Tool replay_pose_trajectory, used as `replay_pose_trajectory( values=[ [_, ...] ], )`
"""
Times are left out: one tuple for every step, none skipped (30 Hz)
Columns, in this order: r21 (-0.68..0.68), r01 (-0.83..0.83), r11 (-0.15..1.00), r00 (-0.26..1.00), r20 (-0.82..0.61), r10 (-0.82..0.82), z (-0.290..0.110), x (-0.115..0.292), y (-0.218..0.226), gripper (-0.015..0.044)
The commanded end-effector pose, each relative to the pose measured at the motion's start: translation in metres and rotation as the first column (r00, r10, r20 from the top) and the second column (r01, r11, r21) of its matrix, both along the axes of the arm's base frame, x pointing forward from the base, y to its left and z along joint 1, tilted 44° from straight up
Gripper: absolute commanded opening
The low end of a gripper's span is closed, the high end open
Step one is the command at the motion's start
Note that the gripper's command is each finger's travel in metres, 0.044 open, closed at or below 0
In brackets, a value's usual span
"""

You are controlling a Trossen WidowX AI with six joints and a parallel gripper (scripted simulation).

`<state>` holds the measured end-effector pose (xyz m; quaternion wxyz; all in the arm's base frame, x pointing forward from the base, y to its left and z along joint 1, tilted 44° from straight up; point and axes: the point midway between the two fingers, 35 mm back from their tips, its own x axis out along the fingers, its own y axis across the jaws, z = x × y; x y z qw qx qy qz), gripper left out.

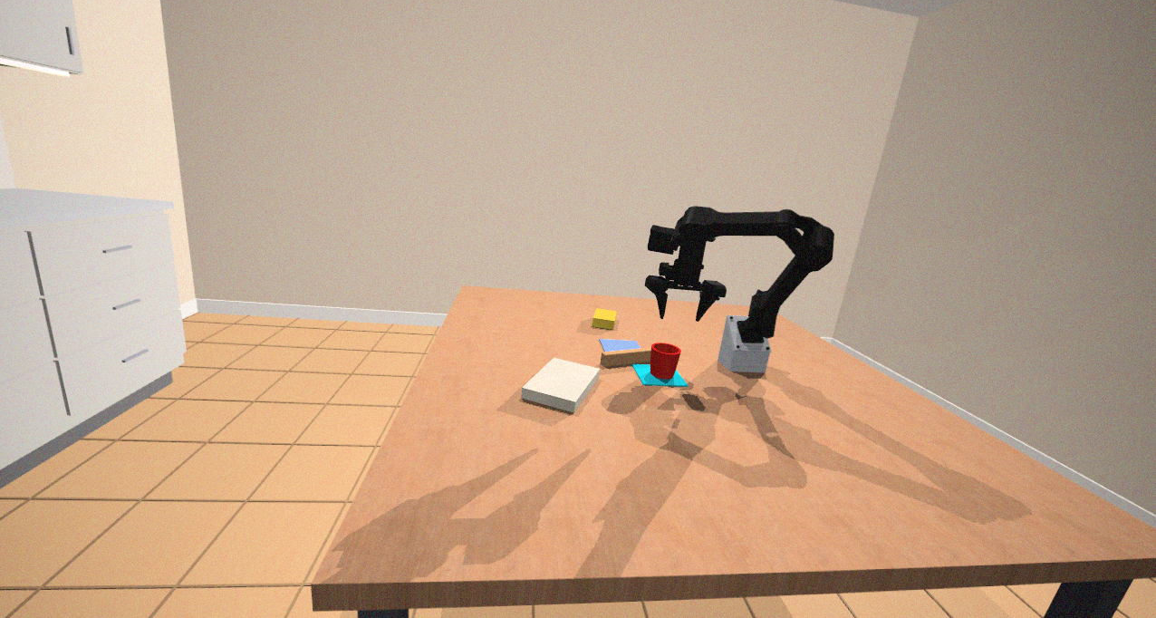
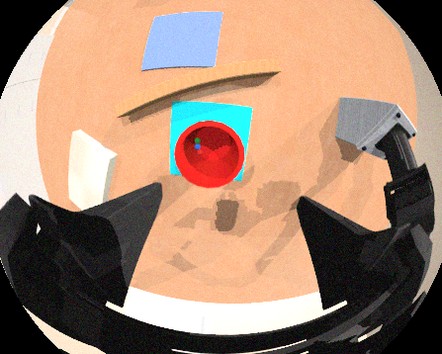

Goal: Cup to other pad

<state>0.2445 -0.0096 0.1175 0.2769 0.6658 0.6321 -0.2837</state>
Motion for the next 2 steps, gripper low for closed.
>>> replay_pose_trajectory(
  values=[
    [0.000,0.000,1.000,1.000,-0.001,0.000,-0.0003,-0.0001,0.0003,0.0440],
    [0.000,0.000,1.000,1.000,-0.001,0.000,-0.0003,-0.0001,0.0003,0.0440]
  ],
)
